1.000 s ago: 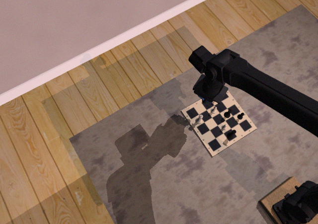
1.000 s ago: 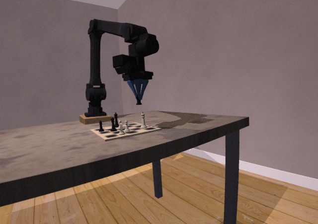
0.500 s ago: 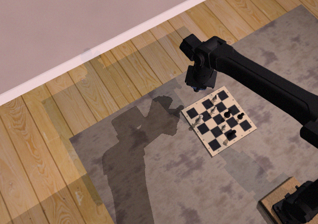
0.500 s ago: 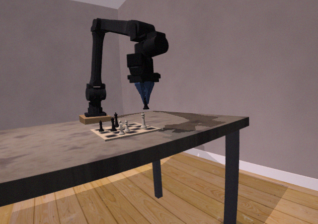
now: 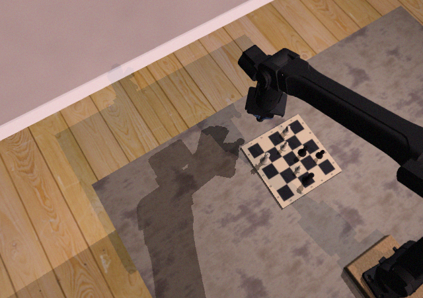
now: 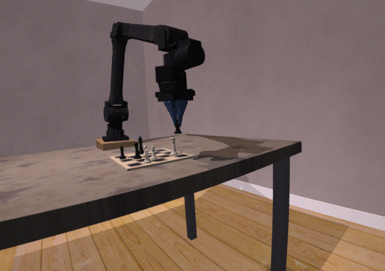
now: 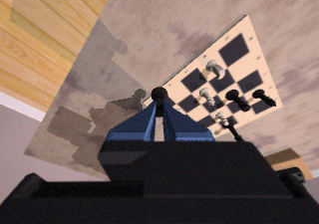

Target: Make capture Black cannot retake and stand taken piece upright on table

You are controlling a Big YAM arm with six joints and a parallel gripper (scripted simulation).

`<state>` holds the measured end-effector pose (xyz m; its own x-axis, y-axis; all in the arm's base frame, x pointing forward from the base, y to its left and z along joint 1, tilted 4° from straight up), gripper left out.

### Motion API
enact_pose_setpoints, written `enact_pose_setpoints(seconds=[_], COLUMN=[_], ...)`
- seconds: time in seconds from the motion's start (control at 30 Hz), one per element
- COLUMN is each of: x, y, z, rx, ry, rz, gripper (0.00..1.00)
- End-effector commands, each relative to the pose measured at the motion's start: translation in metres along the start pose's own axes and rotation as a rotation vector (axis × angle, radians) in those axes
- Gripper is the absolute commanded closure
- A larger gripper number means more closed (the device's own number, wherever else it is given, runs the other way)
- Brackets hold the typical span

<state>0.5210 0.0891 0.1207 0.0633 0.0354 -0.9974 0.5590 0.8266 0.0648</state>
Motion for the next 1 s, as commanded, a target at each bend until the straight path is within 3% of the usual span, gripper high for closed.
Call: enact_pose_setpoints(seconds=[0.0,0.07,0.57,0.63,0.67,0.83,0.97], x=[0.014,0.014,0.079,0.079,0.059,0.078,0.079], y=[0.005,0.005,0.006,0.006,0.01,0.008,0.008], z=[0.002,0.002,0.002,0.002,0.005,0.003,0.003], rx=[-0.019,-0.019,-0.013,-0.013,-0.015,-0.014,-0.013], ry=[-0.008,-0.008,-0.007,-0.007,-0.038,-0.018,-0.017], rz=[0.009,0.009,0.009,0.009,0.039,0.02,0.019], gripper=[1.0,1.0,1.0,1.0,1.0,1.0,1.0])
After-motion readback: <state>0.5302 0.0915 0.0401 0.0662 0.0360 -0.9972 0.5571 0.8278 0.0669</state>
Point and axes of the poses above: the point where the finger pads meet when closed, its own x axis out along the fingers, its own y axis across the jaws, z = x × y, the point moved 1 cm from there along -x, back along the fingers, and after that the axes turned 5 degrees about -x, right-handed, at the moved point
